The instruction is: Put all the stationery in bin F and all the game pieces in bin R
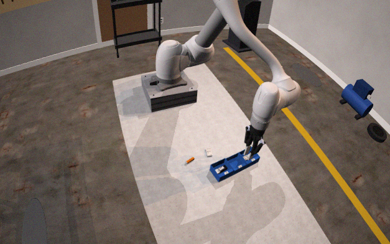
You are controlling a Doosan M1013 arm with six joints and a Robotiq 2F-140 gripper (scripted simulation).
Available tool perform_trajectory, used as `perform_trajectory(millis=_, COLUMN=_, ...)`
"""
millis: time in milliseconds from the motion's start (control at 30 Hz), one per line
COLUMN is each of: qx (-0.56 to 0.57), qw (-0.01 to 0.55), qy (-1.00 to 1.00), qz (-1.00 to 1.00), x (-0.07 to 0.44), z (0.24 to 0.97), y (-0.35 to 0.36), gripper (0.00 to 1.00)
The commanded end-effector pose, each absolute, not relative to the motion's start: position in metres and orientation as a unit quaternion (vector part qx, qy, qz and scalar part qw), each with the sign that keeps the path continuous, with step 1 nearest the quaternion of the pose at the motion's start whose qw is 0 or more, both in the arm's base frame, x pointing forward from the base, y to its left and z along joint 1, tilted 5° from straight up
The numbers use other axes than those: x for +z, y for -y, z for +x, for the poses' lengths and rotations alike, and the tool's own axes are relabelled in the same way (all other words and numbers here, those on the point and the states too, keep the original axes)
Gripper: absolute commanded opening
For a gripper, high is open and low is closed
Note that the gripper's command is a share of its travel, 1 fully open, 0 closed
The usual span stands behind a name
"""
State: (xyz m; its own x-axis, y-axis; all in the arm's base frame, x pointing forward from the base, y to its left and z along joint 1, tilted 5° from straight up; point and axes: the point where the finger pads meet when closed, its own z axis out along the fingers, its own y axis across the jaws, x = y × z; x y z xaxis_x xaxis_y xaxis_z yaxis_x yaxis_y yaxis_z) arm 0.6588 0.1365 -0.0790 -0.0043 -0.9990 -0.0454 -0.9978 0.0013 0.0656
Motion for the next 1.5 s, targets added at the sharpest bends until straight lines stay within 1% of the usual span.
perform_trajectory(millis=0, qx=-0.039, qw=0.007, qy=0.708, qz=0.706, x=-0.079, z=0.659, y=-0.137, gripper=0.19)
perform_trajectory(millis=767, qx=-0.039, qw=0.007, qy=0.708, qz=0.706, x=-0.051, z=0.661, y=-0.135, gripper=0.19)
perform_trajectory(millis=900, qx=-0.039, qw=0.007, qy=0.708, qz=0.706, x=-0.031, z=0.662, y=-0.134, gripper=0.19)
perform_trajectory(millis=1200, qx=-0.039, qw=0.007, qy=0.708, qz=0.706, x=-0.028, z=0.662, y=-0.134, gripper=0.19)
perform_trajectory(millis=1233, qx=-0.039, qw=0.006, qy=0.690, qz=0.723, x=-0.028, z=0.657, y=-0.128, gripper=0.25)
perform_trajectory(millis=1467, qx=-0.039, qw=0.003, qy=0.592, qz=0.805, x=-0.027, z=0.620, y=-0.083, gripper=0.25)
